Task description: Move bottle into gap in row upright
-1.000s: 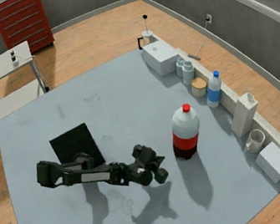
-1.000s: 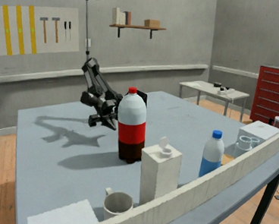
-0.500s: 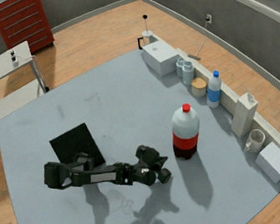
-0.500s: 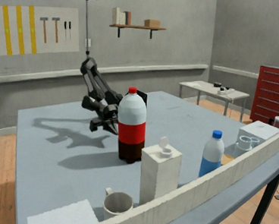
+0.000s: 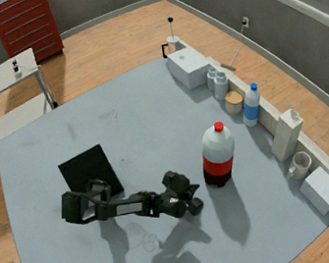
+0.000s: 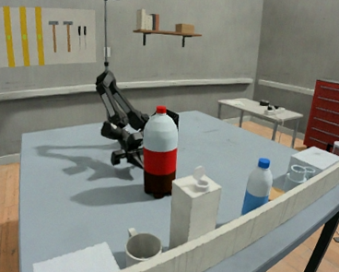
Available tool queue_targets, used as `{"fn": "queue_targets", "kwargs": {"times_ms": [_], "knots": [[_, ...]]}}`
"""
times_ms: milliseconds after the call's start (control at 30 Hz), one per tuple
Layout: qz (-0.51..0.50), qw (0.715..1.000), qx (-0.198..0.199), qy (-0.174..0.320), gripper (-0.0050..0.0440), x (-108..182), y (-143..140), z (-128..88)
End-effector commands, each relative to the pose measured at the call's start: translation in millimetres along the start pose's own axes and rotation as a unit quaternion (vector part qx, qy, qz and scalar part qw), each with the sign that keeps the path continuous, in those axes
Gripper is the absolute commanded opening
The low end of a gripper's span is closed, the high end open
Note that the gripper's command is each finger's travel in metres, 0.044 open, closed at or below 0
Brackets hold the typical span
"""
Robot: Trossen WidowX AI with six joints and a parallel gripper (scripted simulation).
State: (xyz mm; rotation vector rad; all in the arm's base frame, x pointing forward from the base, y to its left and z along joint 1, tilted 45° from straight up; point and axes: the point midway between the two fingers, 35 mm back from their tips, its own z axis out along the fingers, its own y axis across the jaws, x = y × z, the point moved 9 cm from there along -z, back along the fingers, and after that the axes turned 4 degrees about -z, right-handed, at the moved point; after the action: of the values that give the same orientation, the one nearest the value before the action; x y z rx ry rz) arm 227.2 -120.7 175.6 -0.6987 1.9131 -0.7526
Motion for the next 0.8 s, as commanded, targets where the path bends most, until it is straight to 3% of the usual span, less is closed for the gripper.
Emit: {"fn": "queue_targets", "kwargs": {"times_ms": [0, 367, 500, 767], "knots": [[0.000, 1.000, -0.002, -0.001, -0.0050, 4, 2, 4], [0.002, 1.000, -0.002, 0.000, -0.0050, -2, 15, 15], [-0.001, 1.000, 0.004, -0.003, -0.0050, -4, 5, 16], [0.000, 1.000, 0.001, -0.002, -0.0050, -4, 11, 17]]}}
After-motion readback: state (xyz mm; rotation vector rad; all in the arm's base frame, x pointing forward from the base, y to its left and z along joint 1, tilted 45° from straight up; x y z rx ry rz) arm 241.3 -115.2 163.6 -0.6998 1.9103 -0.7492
